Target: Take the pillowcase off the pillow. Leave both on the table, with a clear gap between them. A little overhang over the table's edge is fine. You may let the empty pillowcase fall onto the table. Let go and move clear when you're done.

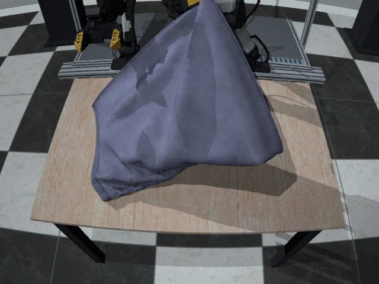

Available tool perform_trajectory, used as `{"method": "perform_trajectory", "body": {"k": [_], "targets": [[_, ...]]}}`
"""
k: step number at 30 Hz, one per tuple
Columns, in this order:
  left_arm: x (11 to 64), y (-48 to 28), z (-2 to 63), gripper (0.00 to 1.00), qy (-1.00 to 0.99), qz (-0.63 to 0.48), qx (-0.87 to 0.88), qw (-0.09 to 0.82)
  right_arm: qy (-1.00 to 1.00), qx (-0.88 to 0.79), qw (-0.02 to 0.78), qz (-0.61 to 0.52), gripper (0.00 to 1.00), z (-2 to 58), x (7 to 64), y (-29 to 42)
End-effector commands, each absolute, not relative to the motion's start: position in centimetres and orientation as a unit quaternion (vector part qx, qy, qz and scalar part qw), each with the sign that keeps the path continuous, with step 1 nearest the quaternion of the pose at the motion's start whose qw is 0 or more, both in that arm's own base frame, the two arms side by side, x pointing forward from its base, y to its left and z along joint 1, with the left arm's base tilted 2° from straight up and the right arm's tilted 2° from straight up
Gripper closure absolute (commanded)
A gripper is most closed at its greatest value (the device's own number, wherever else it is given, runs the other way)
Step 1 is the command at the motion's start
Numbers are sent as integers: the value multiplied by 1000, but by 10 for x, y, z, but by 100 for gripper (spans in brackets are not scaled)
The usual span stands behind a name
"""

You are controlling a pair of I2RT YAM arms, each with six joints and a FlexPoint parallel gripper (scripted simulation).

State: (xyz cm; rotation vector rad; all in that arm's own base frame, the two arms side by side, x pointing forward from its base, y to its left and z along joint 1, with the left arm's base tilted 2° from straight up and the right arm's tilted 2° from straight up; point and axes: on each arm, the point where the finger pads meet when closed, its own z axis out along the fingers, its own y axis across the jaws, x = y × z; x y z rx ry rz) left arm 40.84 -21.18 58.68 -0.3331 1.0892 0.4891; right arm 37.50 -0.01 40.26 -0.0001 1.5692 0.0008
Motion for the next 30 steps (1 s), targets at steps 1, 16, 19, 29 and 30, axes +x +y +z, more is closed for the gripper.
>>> {"method": "perform_trajectory", "body": {"k": [1,16,19,29,30], "targets": [[377,-180,638,100,461,194,-193,844,699,-1,715,-7,0,412,375,-2],[376,-183,638,100,462,193,-191,844,699,-1,715,-7,0,412,375,-2],[375,-185,637,100,463,191,-190,845,699,-1,715,-7,0,412,375,-2],[373,-190,637,100,465,186,-186,846,699,-1,715,-7,0,412,375,-2],[373,-190,637,100,465,186,-186,846,699,-1,715,-7,0,412,375,-2]]}}
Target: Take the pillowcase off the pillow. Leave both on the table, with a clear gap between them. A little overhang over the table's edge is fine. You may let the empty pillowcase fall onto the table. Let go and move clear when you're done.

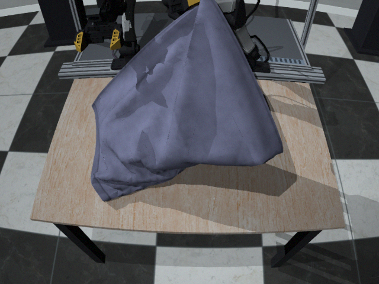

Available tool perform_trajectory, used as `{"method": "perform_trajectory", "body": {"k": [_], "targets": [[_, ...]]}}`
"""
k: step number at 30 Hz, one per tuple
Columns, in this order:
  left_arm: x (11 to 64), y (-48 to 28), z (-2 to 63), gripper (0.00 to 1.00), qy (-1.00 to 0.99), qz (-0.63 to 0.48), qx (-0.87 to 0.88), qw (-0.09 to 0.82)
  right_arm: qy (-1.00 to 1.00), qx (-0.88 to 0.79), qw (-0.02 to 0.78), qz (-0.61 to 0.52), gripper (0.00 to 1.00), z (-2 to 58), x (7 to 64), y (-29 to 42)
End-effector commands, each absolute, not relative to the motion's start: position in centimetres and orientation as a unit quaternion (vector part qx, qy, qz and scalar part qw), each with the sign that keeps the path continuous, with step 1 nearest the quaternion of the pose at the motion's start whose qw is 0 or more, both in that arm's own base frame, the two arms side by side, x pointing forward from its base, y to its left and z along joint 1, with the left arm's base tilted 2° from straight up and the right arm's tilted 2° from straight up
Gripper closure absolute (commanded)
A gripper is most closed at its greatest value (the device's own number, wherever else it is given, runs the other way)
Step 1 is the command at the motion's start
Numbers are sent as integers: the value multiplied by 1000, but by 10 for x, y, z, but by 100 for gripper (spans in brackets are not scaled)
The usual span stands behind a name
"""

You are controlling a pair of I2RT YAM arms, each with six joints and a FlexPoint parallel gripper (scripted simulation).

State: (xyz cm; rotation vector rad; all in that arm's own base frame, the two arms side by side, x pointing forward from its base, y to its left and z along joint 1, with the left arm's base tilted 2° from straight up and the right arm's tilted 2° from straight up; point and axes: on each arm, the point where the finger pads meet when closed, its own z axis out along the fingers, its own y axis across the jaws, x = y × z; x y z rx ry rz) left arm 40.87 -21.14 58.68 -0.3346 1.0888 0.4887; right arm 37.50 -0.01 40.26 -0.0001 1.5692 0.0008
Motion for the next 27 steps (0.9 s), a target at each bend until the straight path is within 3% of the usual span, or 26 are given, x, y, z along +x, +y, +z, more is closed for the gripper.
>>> {"method": "perform_trajectory", "body": {"k": [1,27], "targets": [[373,-190,637,100,465,186,-186,846,699,-1,715,-7,0,412,375,-2],[378,-180,635,100,468,198,-189,840,699,-1,715,-7,0,412,375,-2]]}}
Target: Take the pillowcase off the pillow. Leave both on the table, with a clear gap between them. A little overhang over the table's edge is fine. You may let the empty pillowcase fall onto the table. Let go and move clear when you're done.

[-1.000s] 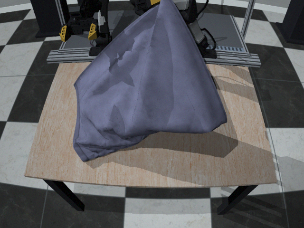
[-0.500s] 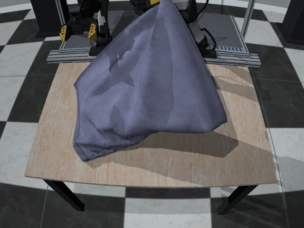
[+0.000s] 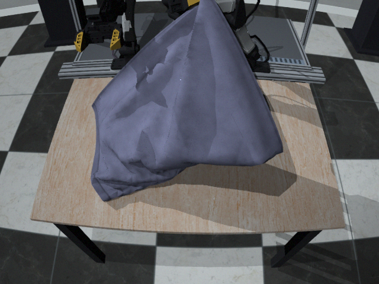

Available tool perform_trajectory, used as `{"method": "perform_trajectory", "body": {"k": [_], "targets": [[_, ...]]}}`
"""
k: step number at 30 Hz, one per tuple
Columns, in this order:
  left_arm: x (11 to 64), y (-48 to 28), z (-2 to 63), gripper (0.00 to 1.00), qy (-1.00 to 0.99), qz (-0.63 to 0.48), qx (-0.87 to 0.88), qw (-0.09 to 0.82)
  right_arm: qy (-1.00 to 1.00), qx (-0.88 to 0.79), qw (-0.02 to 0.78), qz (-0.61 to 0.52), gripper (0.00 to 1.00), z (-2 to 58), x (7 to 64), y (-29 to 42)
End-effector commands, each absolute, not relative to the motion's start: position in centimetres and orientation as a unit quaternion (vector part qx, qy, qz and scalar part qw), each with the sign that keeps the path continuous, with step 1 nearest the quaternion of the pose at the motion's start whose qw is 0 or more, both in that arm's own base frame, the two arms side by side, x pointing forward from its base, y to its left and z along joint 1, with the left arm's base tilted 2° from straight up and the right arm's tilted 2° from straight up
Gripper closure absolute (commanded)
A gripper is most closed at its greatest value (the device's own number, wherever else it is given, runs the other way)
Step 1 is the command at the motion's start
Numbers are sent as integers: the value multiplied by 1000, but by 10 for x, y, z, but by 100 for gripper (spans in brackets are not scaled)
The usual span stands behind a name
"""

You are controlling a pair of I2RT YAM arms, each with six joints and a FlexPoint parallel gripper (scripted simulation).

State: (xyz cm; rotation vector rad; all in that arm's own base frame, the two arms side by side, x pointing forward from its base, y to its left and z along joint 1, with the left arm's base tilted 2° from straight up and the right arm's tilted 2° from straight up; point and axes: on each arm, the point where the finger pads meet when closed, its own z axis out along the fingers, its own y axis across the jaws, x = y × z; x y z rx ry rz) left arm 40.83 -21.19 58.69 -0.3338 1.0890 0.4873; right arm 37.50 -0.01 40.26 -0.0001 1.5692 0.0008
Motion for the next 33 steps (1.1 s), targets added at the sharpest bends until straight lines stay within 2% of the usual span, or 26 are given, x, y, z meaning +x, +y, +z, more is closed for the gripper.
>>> {"method": "perform_trajectory", "body": {"k": [1,7,22,28,30,31,33], "targets": [[379,-182,635,100,466,196,-185,843,699,-1,715,-7,0,412,375,-2],[400,-204,632,100,454,185,-146,860,699,-1,715,-7,0,412,375,-2],[390,-194,678,100,399,128,-117,901,699,-1,715,-7,0,412,375,-2],[415,-217,662,100,407,118,-77,903,699,-1,715,-7,0,412,375,-2],[403,-207,679,100,393,102,-77,911,699,-1,715,-7,0,412,375,-2],[422,-223,653,100,416,128,-74,897,699,-1,715,-7,0,412,375,-2],[408,-205,667,100,402,127,-99,902,699,-1,715,-7,0,412,375,-2]]}}
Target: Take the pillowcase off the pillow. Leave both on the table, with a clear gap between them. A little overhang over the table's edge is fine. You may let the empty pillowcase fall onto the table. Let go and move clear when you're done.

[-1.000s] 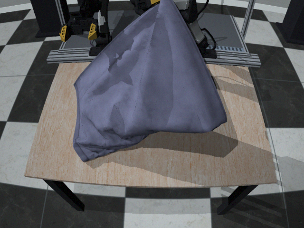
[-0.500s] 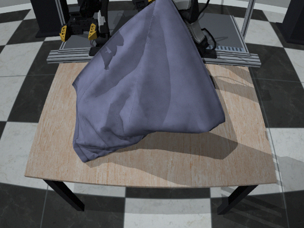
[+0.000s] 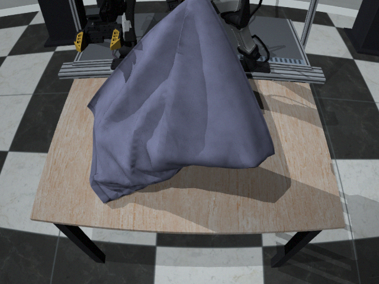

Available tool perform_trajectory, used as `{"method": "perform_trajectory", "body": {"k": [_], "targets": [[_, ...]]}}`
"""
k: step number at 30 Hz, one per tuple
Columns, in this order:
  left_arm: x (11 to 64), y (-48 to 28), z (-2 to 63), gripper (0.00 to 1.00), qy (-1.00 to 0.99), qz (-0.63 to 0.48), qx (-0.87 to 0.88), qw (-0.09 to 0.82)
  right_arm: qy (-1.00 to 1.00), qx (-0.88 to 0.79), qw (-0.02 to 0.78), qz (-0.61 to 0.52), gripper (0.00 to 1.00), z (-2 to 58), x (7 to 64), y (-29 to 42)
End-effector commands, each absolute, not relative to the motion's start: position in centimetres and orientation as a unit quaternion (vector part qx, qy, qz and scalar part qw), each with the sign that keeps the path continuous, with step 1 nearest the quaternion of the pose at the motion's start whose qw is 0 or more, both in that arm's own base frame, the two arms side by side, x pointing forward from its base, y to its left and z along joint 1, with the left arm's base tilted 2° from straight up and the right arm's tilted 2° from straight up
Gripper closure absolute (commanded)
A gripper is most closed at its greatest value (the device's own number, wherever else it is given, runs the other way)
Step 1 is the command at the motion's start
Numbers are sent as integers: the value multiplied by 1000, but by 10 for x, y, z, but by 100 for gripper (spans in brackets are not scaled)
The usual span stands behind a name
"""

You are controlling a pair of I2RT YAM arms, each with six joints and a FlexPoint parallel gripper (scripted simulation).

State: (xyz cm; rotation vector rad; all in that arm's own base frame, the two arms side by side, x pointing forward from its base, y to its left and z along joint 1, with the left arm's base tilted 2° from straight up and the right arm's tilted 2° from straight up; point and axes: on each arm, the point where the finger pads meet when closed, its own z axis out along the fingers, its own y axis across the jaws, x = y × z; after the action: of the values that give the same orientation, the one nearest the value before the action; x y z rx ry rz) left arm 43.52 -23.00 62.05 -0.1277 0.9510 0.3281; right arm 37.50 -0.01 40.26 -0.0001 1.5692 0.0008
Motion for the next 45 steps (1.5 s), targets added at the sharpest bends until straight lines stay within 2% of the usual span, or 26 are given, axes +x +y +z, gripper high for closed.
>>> {"method": "perform_trajectory", "body": {"k": [1,3,4,6,10,12,14,15,18,19,29,32,34,35,38,45], "targets": [[396,-194,681,100,390,119,-109,907,699,-1,715,-7,0,412,375,-2],[402,-200,676,100,395,121,-100,905,699,-1,715,-7,0,412,375,-2],[376,-178,702,100,373,106,-117,914,699,-1,715,-7,0,412,375,-2],[412,-211,672,100,395,109,-81,909,699,-1,715,-7,0,412,375,-2],[415,-214,671,100,395,105,-74,910,699,-1,715,-7,0,412,375,-2],[381,-185,707,100,365,83,-93,923,699,-1,715,-7,0,412,375,-2],[409,-213,685,100,382,79,-60,919,699,-1,715,-7,0,412,375,-2],[375,-185,719,100,352,58,-76,931,699,-1,715,-7,0,412,375,-2],[422,-225,673,100,394,78,-39,915,699,-1,715,-7,0,412,375,-2],[410,-209,686,100,379,83,-63,920,699,-1,715,-7,0,412,375,-2],[406,-211,699,100,368,43,-36,928,699,-1,715,-7,0,412,375,-2],[368,-185,735,100,333,15,-46,941,699,-1,715,-7,0,412,375,-2],[398,-212,713,100,356,-3,-6,934,699,-1,715,-7,0,412,375,-2],[415,-227,693,100,377,24,-8,926,699,-1,715,-7,0,412,375,-2],[406,-208,706,100,360,26,-26,932,699,-1,715,-7,0,412,375,-2],[408,-221,708,100,363,-17,11,932,699,-1,715,-7,0,412,375,-2]]}}
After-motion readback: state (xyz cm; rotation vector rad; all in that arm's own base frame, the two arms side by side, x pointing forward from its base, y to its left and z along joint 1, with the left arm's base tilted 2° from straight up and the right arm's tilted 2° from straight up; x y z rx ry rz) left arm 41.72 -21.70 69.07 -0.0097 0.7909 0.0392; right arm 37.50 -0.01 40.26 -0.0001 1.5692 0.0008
